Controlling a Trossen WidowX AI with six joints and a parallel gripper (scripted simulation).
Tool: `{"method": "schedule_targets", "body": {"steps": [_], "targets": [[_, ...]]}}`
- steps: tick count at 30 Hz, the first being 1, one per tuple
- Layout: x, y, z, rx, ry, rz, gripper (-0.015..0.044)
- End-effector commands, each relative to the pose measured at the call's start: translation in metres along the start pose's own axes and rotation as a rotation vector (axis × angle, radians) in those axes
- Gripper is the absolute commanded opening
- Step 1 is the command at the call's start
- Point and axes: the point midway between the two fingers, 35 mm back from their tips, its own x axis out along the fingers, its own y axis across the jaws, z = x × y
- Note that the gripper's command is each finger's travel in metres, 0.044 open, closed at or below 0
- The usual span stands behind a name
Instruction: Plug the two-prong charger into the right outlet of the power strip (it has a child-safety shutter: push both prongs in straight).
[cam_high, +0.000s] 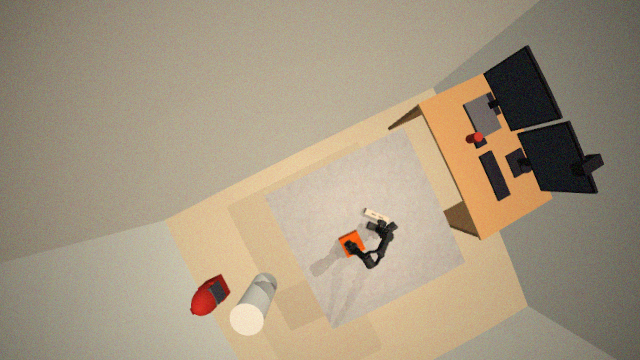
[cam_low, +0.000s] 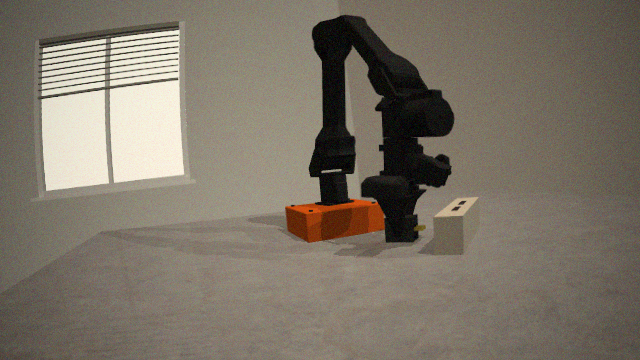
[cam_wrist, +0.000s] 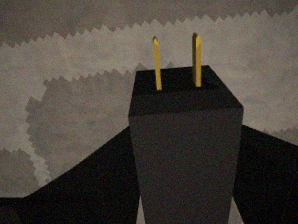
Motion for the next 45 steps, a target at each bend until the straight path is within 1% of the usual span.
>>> {"method": "schedule_targets", "body": {"steps": [1, 12, 45], "targets": [[-0.002, -0.001, 0.009, -0.002, -0.005, -0.008, 0.0000], [-0.002, 0.000, 0.023, -0.020, -0.006, -0.009, 0.0000], [-0.004, -0.001, 0.025, -0.020, -0.006, -0.009, 0.0000]]}}
